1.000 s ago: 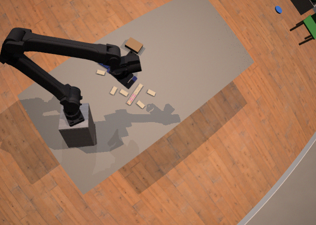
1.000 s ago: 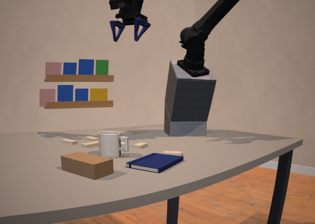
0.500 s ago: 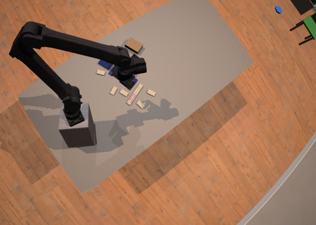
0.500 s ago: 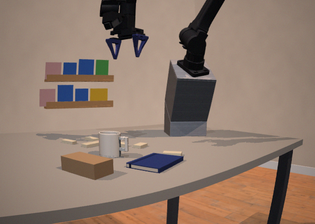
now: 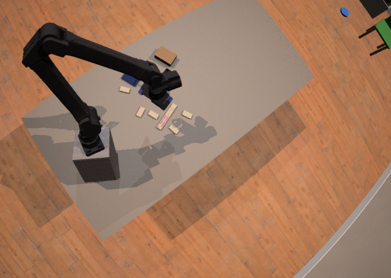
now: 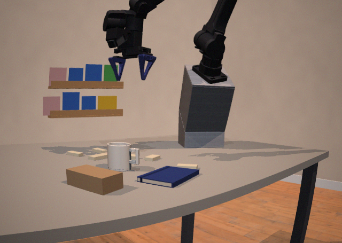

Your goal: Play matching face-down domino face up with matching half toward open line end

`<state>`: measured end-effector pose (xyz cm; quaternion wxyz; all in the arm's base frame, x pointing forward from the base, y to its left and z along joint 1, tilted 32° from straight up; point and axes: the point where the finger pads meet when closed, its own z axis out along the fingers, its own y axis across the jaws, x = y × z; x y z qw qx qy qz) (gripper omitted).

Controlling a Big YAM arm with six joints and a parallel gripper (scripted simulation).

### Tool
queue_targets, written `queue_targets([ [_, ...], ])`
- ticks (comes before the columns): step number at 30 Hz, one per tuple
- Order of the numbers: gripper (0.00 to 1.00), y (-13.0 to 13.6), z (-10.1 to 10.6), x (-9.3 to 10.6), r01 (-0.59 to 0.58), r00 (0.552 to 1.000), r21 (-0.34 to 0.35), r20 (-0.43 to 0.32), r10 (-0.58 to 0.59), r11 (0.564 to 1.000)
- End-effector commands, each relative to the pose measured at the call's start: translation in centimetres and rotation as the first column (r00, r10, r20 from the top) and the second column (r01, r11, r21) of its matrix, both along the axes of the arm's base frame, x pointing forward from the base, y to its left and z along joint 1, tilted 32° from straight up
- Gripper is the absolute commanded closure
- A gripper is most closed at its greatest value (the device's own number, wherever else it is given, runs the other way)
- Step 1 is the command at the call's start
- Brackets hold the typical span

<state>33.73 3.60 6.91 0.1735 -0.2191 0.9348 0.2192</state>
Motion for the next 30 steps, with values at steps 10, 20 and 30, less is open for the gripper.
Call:
queue_targets([
  [10,0.00,1.7,-3.1,1.9,0.055,0.998,0.003,-0.006,-0.055,0.998],
  [20,0.00,1.7,-3.5,1.4,0.139,0.988,0.023,-0.077,-0.137,0.990],
  [30,0.00,1.9,-3.5,1.7,0.295,0.946,0.043,-0.157,-0.285,0.955],
])
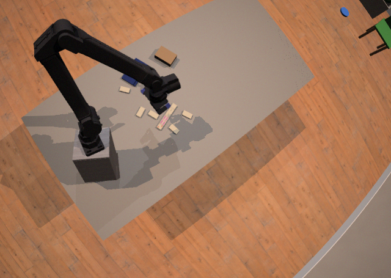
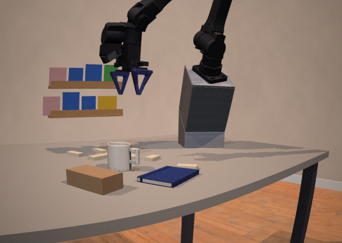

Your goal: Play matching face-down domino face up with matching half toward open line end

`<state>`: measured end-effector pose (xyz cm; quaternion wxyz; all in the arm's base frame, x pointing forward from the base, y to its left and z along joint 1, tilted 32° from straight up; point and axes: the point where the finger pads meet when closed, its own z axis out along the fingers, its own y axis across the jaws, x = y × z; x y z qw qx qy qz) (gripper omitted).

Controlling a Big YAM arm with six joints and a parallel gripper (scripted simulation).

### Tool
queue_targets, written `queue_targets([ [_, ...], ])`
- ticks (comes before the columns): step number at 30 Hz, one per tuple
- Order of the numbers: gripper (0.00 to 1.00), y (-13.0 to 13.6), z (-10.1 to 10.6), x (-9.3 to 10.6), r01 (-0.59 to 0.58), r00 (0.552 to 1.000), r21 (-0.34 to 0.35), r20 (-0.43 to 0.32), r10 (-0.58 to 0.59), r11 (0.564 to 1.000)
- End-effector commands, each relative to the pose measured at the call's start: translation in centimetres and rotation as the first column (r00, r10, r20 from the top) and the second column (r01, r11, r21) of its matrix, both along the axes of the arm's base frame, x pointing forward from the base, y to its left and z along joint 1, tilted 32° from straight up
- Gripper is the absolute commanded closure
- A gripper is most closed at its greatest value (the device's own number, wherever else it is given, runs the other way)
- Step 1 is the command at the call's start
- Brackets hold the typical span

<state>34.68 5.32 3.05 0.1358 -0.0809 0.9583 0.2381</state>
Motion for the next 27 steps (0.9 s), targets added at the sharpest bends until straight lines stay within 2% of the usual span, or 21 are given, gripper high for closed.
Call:
queue_targets([
  [1,0.00,0.2,0.3,0.8,0.050,0.999,0.006,-0.003,-0.050,0.999],
  [3,0.00,0.2,0.3,0.8,0.050,0.999,0.006,-0.003,-0.050,0.999],
  [4,0.28,-0.3,-0.2,1.0,-0.026,0.999,-0.009,0.023,0.026,1.000],
  [8,0.28,-1.0,-2.0,4.2,-0.167,0.980,-0.057,0.102,0.173,0.984],
  [13,0.28,-1.8,-4.2,8.3,-0.333,0.916,-0.131,0.189,0.353,0.934],
  [20,0.28,-1.8,-4.2,8.3,-0.333,0.916,-0.131,0.189,0.353,0.934],
  [21,0.28,-1.2,-5.7,7.6,-0.303,0.940,-0.102,0.130,0.315,0.947],
  [27,0.28,-3.0,-7.7,12.9,-0.348,0.909,-0.133,0.196,0.369,0.928],
])
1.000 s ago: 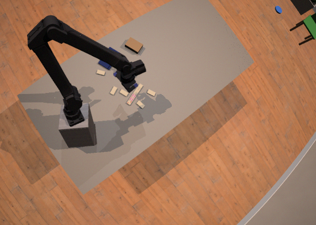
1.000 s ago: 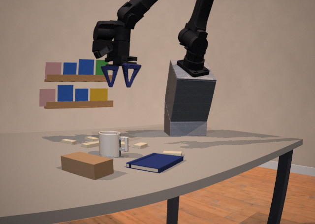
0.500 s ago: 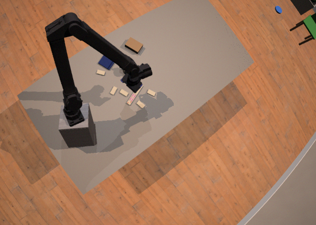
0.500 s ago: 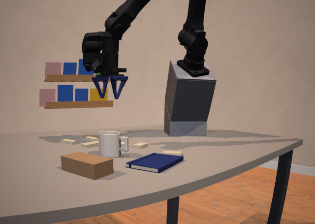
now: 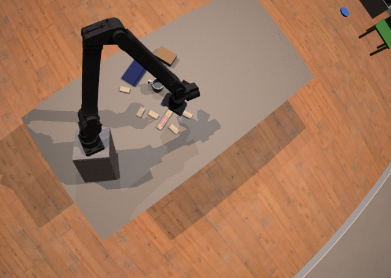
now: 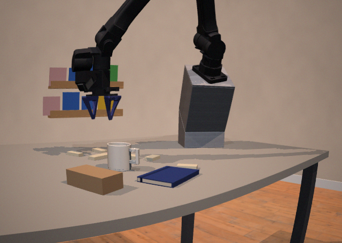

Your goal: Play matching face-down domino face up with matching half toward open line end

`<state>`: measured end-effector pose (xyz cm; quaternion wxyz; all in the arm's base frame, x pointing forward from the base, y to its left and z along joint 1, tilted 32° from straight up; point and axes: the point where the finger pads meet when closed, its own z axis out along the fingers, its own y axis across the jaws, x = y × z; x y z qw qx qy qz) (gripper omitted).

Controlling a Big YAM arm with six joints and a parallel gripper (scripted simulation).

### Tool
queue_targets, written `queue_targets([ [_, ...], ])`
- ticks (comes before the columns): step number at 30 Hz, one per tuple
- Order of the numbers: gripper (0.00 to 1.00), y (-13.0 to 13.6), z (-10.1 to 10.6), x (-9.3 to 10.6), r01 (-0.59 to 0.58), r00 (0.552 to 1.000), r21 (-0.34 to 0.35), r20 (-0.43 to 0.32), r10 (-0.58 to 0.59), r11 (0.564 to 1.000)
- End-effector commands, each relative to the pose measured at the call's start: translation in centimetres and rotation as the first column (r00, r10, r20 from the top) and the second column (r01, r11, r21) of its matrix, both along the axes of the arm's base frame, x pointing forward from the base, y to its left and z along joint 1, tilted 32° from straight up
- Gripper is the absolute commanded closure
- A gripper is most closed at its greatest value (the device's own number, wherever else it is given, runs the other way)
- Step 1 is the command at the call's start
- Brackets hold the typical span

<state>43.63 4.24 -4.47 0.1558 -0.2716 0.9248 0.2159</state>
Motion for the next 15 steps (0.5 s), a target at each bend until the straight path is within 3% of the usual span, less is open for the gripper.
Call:
queue_targets([
  [1,0.28,-2.3,-0.5,4.8,-0.024,0.995,-0.009,0.091,0.025,1.000],
  [3,0.28,-2.9,-1.1,6.6,-0.043,0.992,-0.012,0.116,0.044,0.999],
  [10,0.28,-2.9,-1.1,6.6,-0.043,0.992,-0.012,0.116,0.044,0.999],
  [11,0.28,-2.3,-2.3,5.8,-0.032,0.997,-0.007,0.069,0.032,0.999],
  [15,0.28,-3.2,-2.6,7.9,-0.035,0.995,-0.010,0.091,0.036,0.999],
])
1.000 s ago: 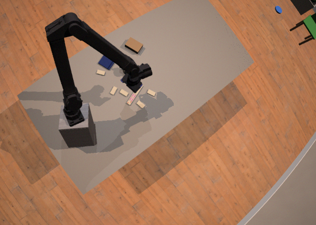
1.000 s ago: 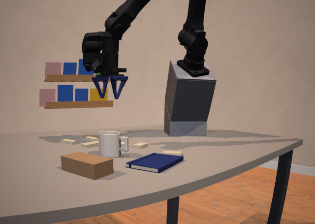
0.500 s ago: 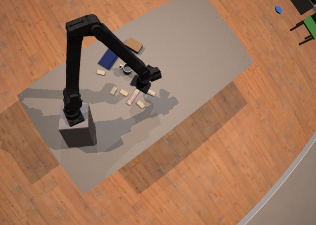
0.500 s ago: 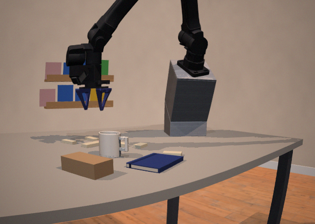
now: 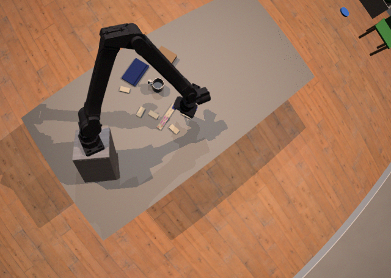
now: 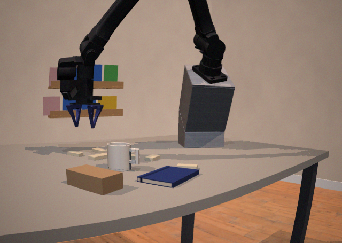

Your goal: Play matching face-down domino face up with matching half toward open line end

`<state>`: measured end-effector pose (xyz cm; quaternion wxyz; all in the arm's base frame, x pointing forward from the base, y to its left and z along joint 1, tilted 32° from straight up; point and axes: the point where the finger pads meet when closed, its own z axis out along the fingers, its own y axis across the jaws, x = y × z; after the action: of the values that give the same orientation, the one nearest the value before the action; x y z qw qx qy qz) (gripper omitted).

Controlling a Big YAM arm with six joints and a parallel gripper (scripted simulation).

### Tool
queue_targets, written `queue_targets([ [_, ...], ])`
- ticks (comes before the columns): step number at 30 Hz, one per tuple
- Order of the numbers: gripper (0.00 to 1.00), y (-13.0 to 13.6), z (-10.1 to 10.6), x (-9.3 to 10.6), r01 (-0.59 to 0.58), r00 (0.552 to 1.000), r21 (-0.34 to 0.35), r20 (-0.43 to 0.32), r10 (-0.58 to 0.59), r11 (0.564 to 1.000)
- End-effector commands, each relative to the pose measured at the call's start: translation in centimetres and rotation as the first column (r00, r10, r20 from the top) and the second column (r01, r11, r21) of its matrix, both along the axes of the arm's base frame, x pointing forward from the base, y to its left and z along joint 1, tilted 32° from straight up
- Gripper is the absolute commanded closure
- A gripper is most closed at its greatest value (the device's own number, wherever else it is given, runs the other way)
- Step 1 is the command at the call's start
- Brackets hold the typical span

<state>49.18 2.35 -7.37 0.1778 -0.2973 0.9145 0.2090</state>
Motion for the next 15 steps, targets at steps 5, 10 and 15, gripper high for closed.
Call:
queue_targets([
  [5,0.28,-2.5,-0.2,4.9,0.001,0.998,-0.005,0.060,-0.001,1.000],
  [10,0.28,-2.5,-0.2,4.9,0.001,0.998,-0.005,0.060,-0.001,1.000],
  [15,0.28,-1.7,-0.7,4.3,0.000,0.999,-0.005,0.041,0.000,1.000],
])
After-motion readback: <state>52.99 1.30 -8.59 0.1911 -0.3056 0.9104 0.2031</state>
